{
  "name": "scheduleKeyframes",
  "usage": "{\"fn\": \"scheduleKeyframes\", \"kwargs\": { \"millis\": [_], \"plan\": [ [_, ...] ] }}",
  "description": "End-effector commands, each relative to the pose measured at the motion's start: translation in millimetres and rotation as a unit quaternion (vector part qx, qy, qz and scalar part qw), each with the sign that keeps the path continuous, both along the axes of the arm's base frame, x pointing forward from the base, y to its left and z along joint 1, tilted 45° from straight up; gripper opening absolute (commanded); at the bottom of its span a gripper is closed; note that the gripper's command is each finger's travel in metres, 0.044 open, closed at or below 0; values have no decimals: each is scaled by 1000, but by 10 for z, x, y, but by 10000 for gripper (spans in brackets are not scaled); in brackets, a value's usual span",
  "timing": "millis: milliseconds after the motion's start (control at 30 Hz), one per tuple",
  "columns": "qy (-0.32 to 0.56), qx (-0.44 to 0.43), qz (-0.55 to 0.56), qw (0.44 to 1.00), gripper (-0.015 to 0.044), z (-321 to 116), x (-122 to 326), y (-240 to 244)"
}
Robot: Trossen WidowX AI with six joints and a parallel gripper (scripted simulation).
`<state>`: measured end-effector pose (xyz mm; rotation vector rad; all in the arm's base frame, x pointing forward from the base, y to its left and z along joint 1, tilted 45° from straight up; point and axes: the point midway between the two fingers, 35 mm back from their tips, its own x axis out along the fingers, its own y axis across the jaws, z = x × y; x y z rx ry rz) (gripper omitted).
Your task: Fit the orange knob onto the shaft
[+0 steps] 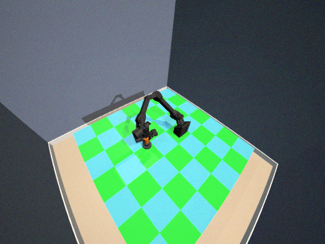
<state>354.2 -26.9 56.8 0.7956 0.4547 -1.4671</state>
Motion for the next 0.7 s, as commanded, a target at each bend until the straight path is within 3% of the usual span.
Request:
{"fn": "scheduleKeyframes", "kwargs": {
  "millis": [0,667],
  "plan": [
    [-20,2,-18,1000,0,4,13,-8],
    [-20,2,-18,1000,0,-30,-5,-31]
  ]
}}
